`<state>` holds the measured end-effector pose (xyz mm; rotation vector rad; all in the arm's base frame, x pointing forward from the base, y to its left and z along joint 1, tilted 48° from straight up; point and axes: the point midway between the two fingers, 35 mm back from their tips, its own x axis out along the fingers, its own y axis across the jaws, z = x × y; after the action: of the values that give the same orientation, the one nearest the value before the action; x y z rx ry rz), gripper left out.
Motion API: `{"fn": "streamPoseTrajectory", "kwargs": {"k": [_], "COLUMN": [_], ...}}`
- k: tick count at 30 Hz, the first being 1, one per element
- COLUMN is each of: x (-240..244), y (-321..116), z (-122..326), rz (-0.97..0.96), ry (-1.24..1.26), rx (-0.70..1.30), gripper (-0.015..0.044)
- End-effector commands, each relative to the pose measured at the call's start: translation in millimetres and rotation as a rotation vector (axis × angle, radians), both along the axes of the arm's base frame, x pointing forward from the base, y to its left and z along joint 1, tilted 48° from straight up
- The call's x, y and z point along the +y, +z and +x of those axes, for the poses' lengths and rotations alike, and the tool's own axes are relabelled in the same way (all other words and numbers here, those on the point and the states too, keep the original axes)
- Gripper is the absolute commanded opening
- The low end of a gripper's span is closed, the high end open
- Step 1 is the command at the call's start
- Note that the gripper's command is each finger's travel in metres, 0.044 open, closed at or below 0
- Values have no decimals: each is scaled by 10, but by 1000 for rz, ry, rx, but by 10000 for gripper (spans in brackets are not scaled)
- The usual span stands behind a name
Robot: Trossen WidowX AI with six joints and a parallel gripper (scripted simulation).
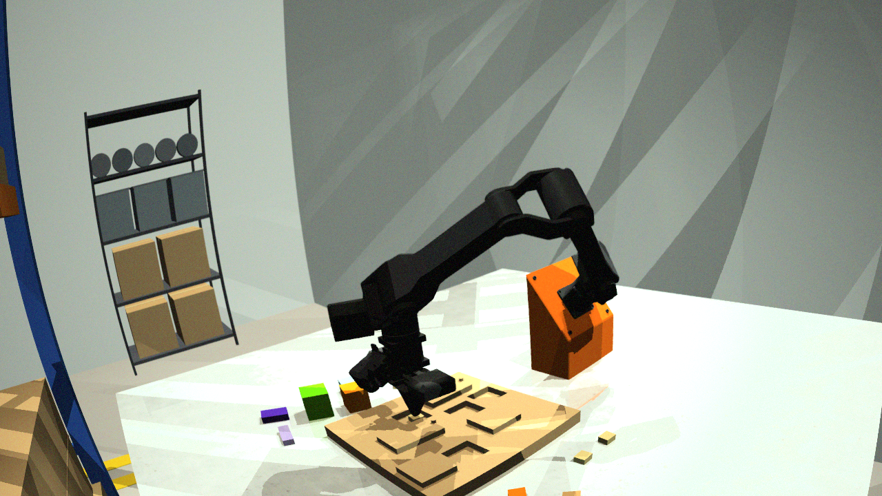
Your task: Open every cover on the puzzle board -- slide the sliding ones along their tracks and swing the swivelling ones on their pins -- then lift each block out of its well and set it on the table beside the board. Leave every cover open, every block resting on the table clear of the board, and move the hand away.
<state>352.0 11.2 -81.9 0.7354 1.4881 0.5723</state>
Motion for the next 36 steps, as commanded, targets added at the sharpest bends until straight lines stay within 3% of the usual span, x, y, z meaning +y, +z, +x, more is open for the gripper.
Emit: {"fn": "streamPoseTrajectory", "kwargs": {"k": [1, 12, 16, 31, 32, 36], "x": [11, 23, 16, -86, -34, -116], "y": [-6, -26, -20, 68, 24, 91], "z": [23, 81, 81, 77, 77, 83], "rz": [4, 4, 7, 41, 25, 27], "ry": [-4, -3, -78, -1011, -610, -693], "rx": [0, -2, 81, 1115, 673, 763], "gripper": [0, 0, 0, 0, 26, 131]}}
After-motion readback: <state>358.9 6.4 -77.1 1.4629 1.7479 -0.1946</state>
